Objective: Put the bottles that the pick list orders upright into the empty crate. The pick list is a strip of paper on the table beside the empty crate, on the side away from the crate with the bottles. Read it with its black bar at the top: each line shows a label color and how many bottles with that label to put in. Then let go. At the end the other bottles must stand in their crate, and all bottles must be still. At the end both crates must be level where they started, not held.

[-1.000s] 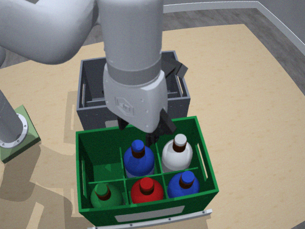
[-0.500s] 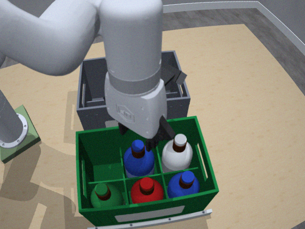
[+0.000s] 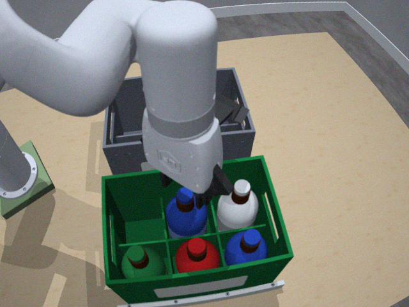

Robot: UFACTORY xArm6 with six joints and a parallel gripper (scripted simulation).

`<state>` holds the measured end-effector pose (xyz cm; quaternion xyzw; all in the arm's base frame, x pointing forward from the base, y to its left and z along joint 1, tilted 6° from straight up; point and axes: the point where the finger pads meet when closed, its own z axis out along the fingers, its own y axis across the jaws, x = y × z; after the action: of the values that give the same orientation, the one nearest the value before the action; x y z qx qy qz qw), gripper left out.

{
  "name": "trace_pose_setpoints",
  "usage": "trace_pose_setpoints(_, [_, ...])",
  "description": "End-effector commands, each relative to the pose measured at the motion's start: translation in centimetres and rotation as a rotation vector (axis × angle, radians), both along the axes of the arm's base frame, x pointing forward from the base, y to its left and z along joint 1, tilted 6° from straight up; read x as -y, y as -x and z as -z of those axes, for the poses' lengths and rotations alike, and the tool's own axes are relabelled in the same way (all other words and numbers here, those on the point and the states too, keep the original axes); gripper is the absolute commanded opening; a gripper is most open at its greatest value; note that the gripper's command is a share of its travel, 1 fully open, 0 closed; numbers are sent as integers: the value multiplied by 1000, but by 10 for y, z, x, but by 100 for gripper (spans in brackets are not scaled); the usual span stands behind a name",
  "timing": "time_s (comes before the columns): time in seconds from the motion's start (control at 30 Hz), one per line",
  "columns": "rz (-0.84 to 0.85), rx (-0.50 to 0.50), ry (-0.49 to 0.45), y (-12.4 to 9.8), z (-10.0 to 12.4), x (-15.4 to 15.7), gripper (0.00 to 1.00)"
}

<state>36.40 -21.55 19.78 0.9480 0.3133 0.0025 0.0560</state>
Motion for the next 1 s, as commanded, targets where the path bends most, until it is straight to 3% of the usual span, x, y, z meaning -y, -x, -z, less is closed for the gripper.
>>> trace_pose_setpoints(0.0, [0, 5, 3, -1, 2, 1, 65])
trace_pose_setpoints(0.97, [0, 5, 3, -3, 37, 5, 65])
